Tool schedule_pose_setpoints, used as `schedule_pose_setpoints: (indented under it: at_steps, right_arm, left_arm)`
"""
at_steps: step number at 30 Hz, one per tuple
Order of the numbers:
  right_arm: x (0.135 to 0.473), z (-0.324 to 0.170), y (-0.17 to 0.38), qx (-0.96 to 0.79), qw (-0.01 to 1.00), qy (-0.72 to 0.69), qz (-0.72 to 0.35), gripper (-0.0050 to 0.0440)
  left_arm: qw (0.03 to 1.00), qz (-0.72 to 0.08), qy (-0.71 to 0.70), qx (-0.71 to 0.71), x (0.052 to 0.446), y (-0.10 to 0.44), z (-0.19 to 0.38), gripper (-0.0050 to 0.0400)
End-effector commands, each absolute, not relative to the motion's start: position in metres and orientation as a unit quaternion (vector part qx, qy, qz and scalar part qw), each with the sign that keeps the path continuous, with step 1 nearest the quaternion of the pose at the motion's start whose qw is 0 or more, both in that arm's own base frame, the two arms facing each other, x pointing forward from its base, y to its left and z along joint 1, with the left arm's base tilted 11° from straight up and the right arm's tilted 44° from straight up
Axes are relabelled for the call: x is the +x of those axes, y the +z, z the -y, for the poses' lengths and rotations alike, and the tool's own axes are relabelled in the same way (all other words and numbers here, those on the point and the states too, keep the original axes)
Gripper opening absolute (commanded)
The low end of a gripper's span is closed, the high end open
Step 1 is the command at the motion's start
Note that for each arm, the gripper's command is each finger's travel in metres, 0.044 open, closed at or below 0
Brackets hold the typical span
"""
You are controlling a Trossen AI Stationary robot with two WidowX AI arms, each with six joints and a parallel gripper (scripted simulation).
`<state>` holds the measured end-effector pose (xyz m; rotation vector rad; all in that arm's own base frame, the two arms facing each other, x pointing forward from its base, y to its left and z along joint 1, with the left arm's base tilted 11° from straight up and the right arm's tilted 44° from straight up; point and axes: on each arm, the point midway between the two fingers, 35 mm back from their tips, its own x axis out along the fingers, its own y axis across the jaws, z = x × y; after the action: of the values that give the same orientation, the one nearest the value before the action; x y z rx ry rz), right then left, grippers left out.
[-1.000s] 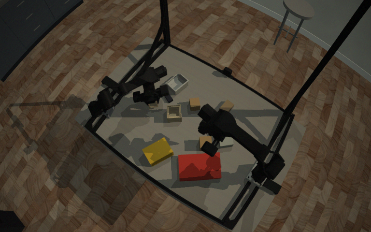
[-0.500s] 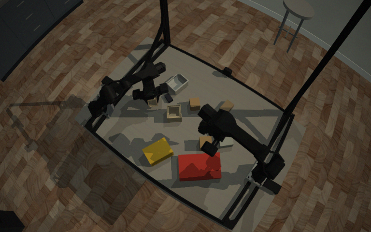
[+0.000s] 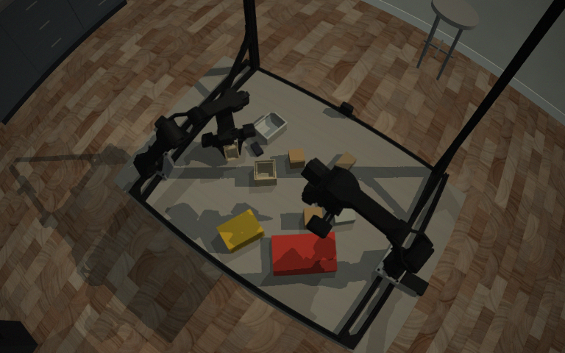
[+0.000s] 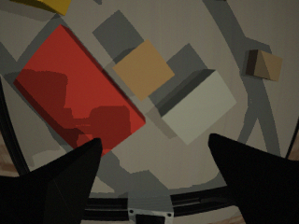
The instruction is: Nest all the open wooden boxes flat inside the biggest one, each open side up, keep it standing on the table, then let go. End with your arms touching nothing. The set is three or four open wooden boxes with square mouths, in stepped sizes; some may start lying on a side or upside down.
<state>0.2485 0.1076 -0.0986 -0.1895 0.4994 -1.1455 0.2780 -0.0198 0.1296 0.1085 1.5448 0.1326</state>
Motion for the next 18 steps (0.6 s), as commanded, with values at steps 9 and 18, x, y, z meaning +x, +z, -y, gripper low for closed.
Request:
schedule_pose_setpoints:
  at_steps: [9,18]
  right_arm:
    - [0.2442,-0.1100,-0.1053,-0.135,0.822,-0.526,-0.171,0.0000]
    - [0.2442,-0.1101,-0.1054,-0.136,0.822,-0.526,-0.170,0.0144]
  left_arm:
    - [0.712,-0.698,0.058,0.049,0.2776,0.1291,0.0202,0.0400]
    - [0.712,-0.698,0.058,0.049,0.2776,0.1291,0.0202,0.0400]
